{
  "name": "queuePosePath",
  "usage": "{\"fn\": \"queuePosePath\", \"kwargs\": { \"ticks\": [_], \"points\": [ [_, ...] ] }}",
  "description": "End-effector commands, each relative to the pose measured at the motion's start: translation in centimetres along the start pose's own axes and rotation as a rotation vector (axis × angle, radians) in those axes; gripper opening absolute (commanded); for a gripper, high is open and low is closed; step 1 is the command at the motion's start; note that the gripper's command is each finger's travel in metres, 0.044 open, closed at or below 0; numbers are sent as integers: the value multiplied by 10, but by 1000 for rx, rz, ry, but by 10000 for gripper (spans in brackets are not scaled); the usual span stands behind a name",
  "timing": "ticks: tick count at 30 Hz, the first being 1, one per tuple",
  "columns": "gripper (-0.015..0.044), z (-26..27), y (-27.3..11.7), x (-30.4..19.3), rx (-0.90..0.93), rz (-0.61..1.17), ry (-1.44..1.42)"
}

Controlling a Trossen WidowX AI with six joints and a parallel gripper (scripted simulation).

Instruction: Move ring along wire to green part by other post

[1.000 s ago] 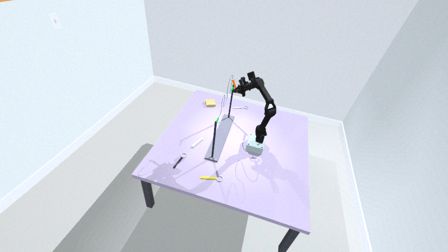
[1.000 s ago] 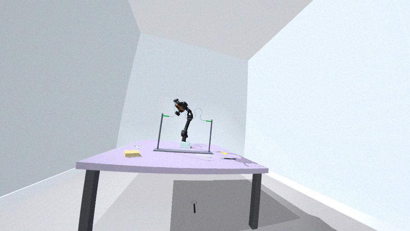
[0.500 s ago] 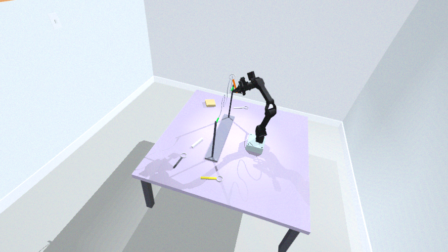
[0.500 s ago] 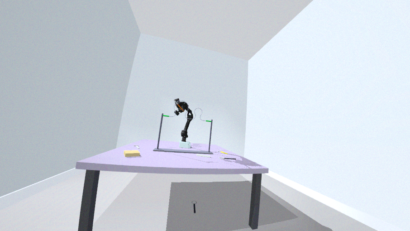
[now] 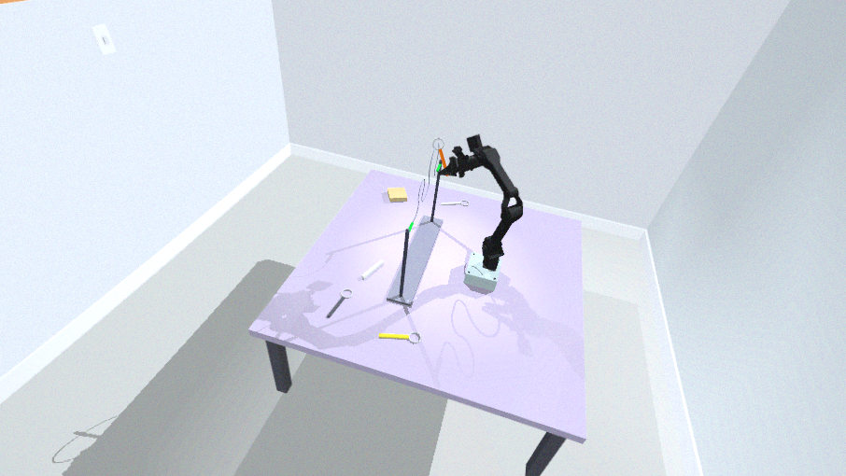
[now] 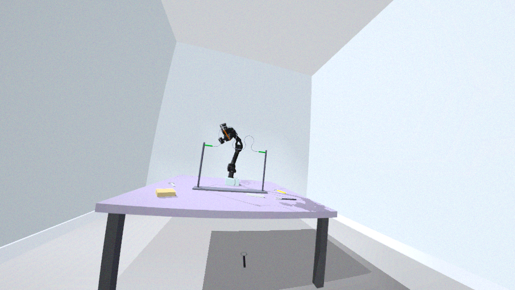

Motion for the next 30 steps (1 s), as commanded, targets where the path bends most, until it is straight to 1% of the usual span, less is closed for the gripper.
{"fn": "queuePosePath", "kwargs": {
  "ticks": [1, 30],
  "points": [
    [-150, 0, 0, 1, -27, -17, -61],
    [-150, -8, 0, 4, -193, -101, -370]
  ]
}}
Point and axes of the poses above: the point midway between the two fingers, 35 mm back from their tips, its own y axis out along the fingers, its own z axis across the jaws, x = y × z, the point moved 1 cm from there along -y, back along the fingers, and after that the axes turned 13 degrees about y, right-handed, at the moved point
